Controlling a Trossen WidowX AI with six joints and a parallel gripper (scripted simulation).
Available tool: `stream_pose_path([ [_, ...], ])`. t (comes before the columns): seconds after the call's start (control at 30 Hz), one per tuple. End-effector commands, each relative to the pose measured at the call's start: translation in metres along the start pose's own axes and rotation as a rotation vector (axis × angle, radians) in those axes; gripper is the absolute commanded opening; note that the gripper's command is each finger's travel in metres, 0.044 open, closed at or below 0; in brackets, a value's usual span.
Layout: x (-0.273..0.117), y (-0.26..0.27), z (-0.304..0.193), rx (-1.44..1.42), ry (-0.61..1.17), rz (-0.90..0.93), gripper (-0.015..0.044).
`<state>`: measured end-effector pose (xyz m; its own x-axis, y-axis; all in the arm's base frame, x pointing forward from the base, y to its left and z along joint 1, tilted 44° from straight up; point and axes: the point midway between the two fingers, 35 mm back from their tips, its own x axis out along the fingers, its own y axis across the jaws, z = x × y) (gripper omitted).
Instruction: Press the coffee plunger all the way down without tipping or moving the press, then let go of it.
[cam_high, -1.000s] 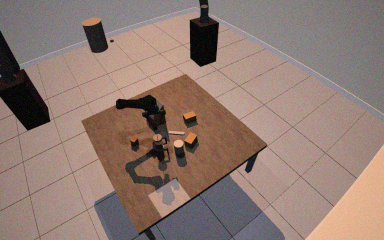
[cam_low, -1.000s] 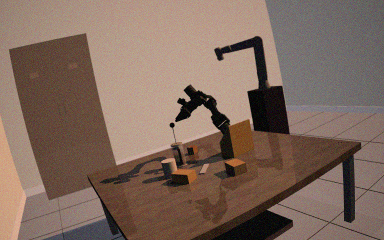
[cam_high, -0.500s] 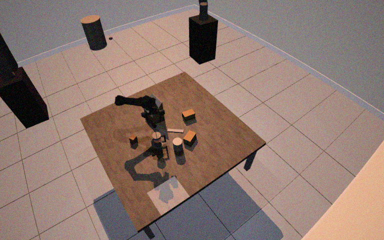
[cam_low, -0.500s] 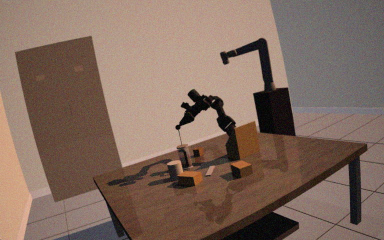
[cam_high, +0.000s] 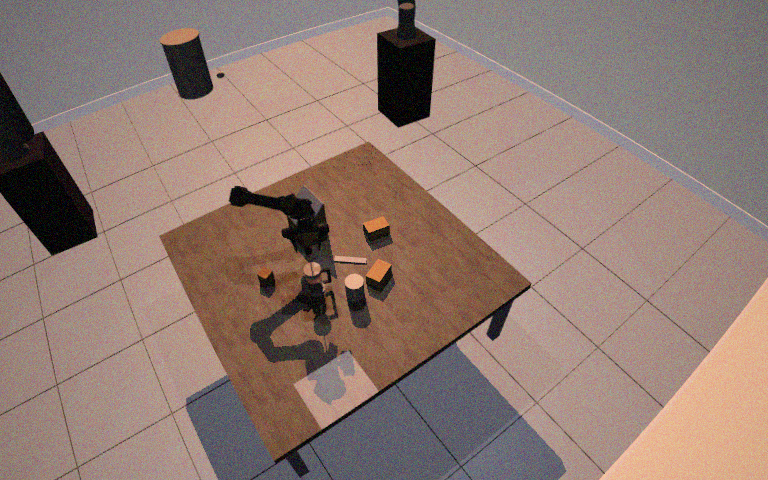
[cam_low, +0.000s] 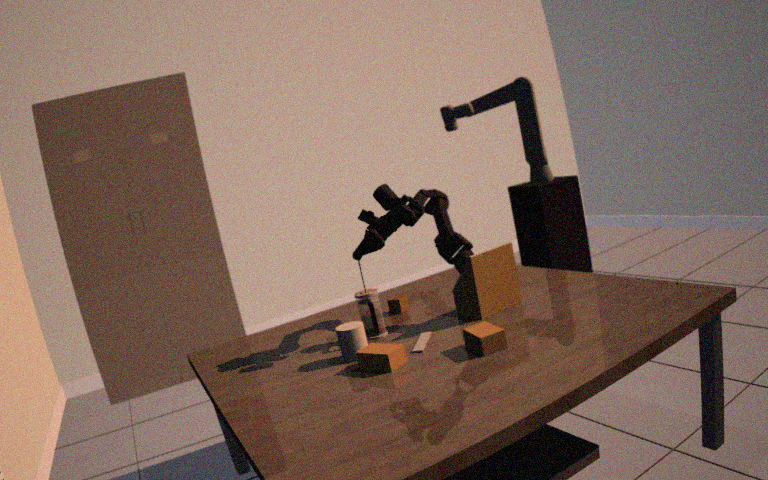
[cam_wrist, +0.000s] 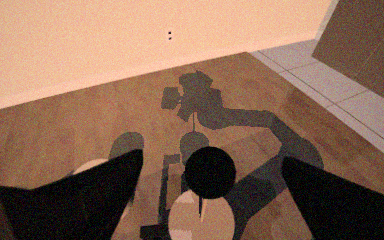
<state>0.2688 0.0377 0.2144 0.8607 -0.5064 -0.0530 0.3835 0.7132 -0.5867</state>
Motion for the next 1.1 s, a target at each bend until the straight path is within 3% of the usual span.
stream_pose_path([
  [0.0, 0.002, 0.001, -0.002, -0.011, 0.0, 0.002, 0.0361],
  [0.3, 0.002, 0.001, -0.002, -0.011, 0.0, 0.002, 0.0125],
  [1.07, 0.014, 0.005, -0.016, -0.009, 0.003, 0.004, 0.0123],
])
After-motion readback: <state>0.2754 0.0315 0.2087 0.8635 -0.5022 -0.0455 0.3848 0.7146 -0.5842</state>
